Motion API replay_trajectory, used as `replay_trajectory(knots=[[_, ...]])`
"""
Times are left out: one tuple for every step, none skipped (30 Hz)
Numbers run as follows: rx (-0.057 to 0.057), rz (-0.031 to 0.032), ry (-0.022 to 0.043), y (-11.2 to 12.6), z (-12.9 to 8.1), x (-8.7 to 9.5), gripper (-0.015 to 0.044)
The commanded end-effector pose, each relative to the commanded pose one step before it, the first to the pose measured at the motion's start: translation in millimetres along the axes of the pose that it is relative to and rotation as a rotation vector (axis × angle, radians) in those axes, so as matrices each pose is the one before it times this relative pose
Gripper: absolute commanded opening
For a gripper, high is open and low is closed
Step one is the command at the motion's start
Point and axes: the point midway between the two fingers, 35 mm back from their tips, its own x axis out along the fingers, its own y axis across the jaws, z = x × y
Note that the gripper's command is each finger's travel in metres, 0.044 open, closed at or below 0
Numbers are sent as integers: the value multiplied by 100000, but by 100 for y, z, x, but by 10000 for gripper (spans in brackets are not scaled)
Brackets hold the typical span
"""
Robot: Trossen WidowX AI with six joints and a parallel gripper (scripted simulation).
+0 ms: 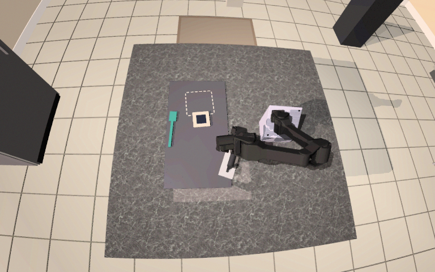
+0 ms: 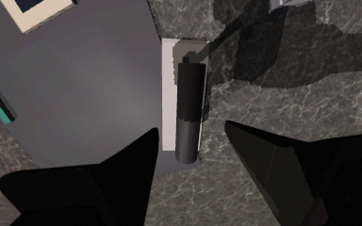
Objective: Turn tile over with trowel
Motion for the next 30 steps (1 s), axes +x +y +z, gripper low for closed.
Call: replay_trajectory(knots=[[-9704, 1089, -2836, -201, 213, 303, 300], [-2043, 270, -551, -22, 15, 47, 300], [-2042, 267, -550, -21, 14, 46, 300], [-2042, 265, -550, -21, 13, 45, 300], [-2041, 261, -549, -20, 12, 44, 300], [-2040, 258, -550, -20, 11, 44, 300], [-2038, 255, -550, -19, 10, 43, 300], [-2247, 278, -606, -20, 10, 46, 300], [-2555, 311, -691, -22, 10, 52, 300], [-2569, 308, -695, -21, 8, 51, 300], [-2567, 304, -696, -20, 7, 49, 300], [-2565, 299, -696, -19, 5, 48, 300], [-2562, 294, -697, -18, 4, 47, 300], [-2559, 289, -697, -17, 3, 46, 300], [-2557, 285, -698, -16, 1, 44, 300], [-2554, 280, -698, -15, 0, 43, 300], [-2551, 276, -699, -13, -1, 42, 300], [-2495, 265, -685, -12, -2, 40, 300], [-2482, 260, -683, -10, -3, 38, 300], [-2479, 256, -684, -9, -4, 37, 300], [-2476, 252, -685, -8, -4, 36, 300], [-2473, 248, -686, -7, -5, 35, 300], [-2470, 243, -687, -5, -6, 33, 300], [-2466, 239, -688, -4, -7, 32, 300], [-2463, 235, -689, -2, -7, 31, 300], [-2459, 231, -690, -1, -8, 30, 300], [-2456, 227, -692, 0, -8, 29, 300], [-2289, 208, -647, 2, -8, 26, 300], [-2006, 180, -568, 3, -7, 22, 300], [-1957, 173, -556, 3, -7, 20, 300]])
